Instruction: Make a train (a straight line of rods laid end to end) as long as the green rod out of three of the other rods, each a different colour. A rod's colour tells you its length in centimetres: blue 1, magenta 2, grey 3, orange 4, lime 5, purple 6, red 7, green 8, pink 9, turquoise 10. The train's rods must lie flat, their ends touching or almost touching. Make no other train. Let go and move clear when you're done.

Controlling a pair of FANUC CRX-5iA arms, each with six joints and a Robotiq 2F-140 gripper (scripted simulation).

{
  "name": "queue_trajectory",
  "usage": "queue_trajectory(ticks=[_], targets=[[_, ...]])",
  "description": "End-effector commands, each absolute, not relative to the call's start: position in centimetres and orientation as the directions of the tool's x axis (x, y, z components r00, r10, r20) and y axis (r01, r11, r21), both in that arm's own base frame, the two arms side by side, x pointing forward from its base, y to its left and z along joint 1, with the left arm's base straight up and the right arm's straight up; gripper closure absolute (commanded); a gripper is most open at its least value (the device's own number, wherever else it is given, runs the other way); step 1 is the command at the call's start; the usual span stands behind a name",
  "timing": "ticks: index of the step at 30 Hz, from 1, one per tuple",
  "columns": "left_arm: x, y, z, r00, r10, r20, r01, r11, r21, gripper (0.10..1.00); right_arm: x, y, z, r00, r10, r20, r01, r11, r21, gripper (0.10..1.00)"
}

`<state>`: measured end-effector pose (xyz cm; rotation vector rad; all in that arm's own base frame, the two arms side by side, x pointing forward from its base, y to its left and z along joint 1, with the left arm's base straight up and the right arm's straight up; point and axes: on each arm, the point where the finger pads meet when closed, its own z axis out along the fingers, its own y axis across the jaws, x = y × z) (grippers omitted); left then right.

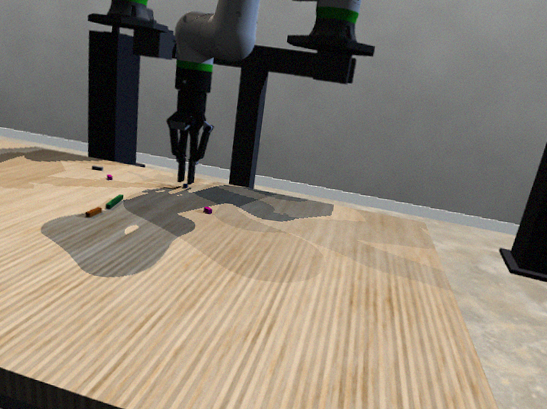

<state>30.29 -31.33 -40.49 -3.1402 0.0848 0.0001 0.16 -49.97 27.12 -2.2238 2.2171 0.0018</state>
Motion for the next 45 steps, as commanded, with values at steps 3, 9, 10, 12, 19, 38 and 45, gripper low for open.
queue_trajectory(ticks=[3, 9, 10, 12, 19, 38, 45], targets=[[30.4, -31.4, -40.7, 0.999, -0.054, 0.001, -0.054, -0.999, 0.001, 0.867, 0.1, -50.0, 27.2, 0.003, -1.000, 0.000, -1.000, -0.003, 0.000, 0.098], [30.4, -31.4, -41.3, 0.999, -0.054, 0.001, -0.054, -0.999, 0.001, 0.867, 0.1, -50.0, 27.2, 0.003, -1.000, 0.000, -1.000, -0.003, 0.000, 0.098], [30.4, -31.4, -41.3, 0.999, -0.054, 0.001, -0.054, -0.999, 0.001, 0.867, 0.1, -50.0, 27.2, 0.003, -1.000, 0.000, -1.000, -0.003, 0.000, 0.098], [30.4, -31.4, -41.5, 0.999, -0.054, 0.001, -0.054, -0.999, 0.001, 0.867, 0.1, -50.0, 27.2, 0.003, -1.000, 0.000, -1.000, -0.003, 0.000, 0.098], [30.4, -31.4, -41.6, 0.999, -0.054, 0.001, -0.054, -0.999, 0.001, 0.867, 0.1, -50.0, 27.2, 0.003, -1.000, 0.000, -1.000, -0.003, 0.000, 0.098], [30.4, -31.4, -41.6, 0.999, -0.054, 0.001, -0.054, -0.999, 0.001, 0.867, 0.1, -50.0, 27.2, 0.003, -1.000, 0.000, -1.000, -0.003, 0.000, 0.098], [30.4, -31.4, -41.6, 0.999, -0.054, 0.001, -0.054, -0.999, 0.001, 0.867, 0.1, -50.0, 27.2, 0.003, -1.000, 0.000, -1.000, -0.003, 0.000, 0.098]])
